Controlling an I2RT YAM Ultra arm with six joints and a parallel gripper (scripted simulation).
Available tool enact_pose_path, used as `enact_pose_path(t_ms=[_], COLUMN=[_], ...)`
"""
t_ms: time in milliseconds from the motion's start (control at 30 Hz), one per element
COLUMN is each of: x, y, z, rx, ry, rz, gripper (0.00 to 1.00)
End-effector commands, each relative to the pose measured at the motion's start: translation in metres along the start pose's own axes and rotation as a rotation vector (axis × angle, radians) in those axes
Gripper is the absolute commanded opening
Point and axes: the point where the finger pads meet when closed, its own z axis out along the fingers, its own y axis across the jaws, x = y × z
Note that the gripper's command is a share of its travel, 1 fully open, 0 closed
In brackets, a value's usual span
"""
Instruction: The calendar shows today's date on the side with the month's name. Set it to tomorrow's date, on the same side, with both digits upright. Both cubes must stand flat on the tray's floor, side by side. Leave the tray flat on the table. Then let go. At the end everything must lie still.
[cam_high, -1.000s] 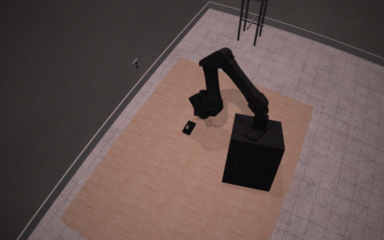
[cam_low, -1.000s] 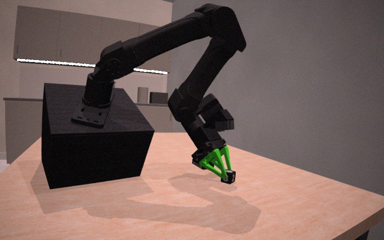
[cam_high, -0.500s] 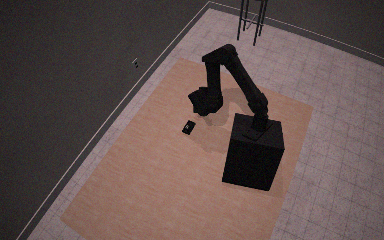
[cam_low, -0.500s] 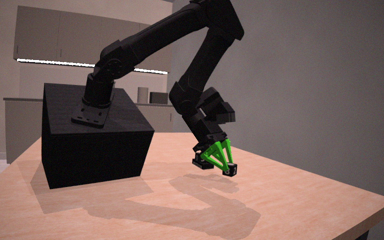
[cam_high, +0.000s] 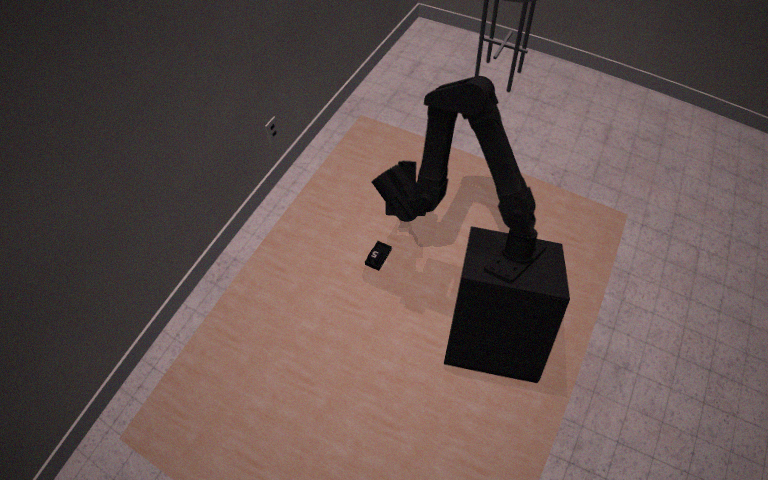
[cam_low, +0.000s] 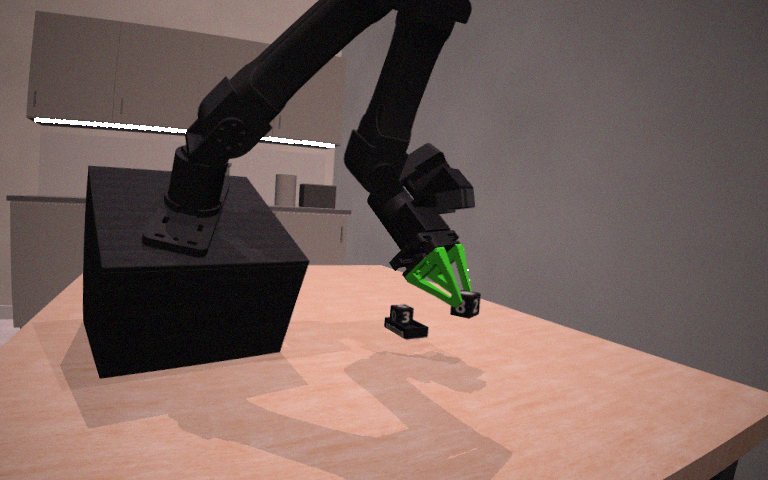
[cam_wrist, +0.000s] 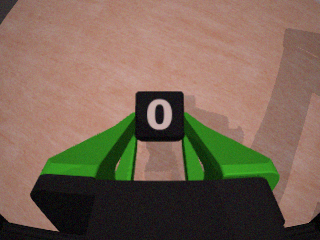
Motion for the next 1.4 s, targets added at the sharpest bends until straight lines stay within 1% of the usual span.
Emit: enact_pose_path(t_ms=[0,400,600,700,833,1033,1100,1367], x=[-0.0002,-0.0007,-0.0006,-0.0006,-0.0011,-0.0028,-0.0032,-0.0034], y=[-0.0033,-0.0032,-0.0018,0.0000,0.0011,-0.0015,-0.0024,-0.0028], z=[-0.0037,-0.0041,-0.0031,-0.0018,-0.0008,-0.0026,-0.0033,-0.0035], rx=[0.015,0.015,0.012,0.008,0.006,0.014,0.016,0.017], ry=[0.002,0.003,0.024,0.062,0.136,0.236,0.254,0.267], rz=[-0.017,-0.017,-0.019,-0.021,-0.021,-0.017,-0.016,-0.016], gripper=[0.26,0.26,0.26,0.26,0.26,0.26,0.26,0.26])
